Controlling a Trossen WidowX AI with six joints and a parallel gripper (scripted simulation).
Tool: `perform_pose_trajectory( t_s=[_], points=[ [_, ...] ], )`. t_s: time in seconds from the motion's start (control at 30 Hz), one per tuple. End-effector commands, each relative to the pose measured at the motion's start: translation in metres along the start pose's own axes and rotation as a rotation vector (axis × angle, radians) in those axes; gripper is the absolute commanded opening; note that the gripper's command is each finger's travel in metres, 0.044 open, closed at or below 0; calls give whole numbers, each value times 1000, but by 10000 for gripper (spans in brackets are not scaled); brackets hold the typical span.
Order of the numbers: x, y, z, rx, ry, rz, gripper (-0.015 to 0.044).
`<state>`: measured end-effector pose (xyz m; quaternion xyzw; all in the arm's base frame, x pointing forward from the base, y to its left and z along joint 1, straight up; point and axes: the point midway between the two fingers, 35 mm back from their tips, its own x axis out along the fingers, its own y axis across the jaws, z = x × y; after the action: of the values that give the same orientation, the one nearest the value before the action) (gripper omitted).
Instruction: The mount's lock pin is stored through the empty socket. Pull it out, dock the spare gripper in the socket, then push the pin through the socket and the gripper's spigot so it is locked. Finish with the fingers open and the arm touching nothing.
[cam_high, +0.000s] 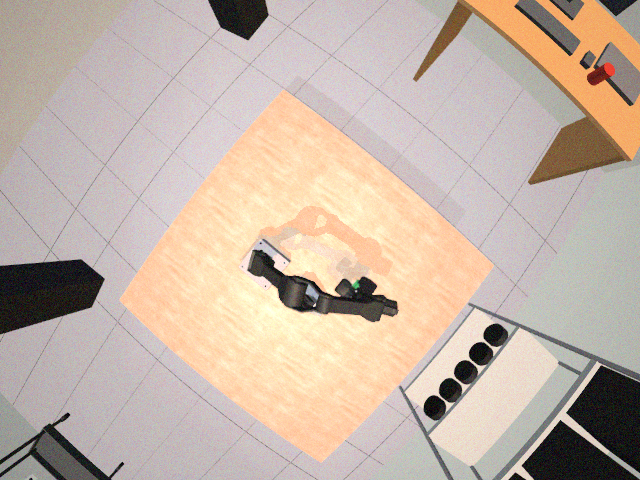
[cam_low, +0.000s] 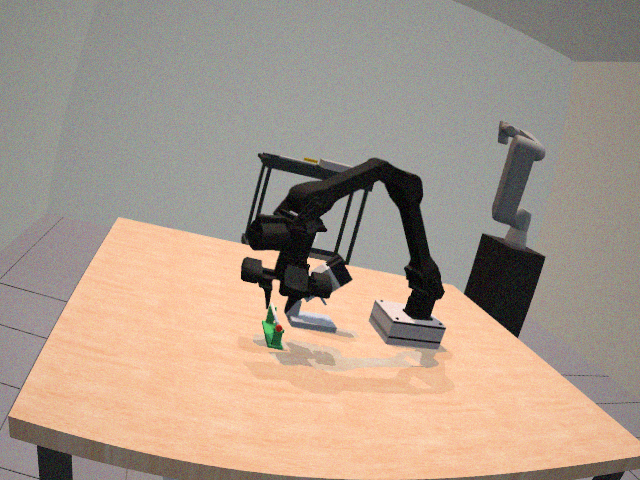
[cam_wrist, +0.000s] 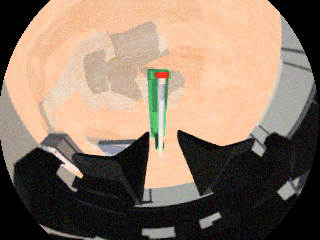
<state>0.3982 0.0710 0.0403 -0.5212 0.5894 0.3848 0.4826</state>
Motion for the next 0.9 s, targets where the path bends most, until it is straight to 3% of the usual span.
perform_pose_trajectory(
  t_s=[0.0, 0.87],
  points=[
    [11, 1, 1, -7, 11, 10, 180],
    [45, 2, 9, -7, 11, 10, 180]
  ],
)
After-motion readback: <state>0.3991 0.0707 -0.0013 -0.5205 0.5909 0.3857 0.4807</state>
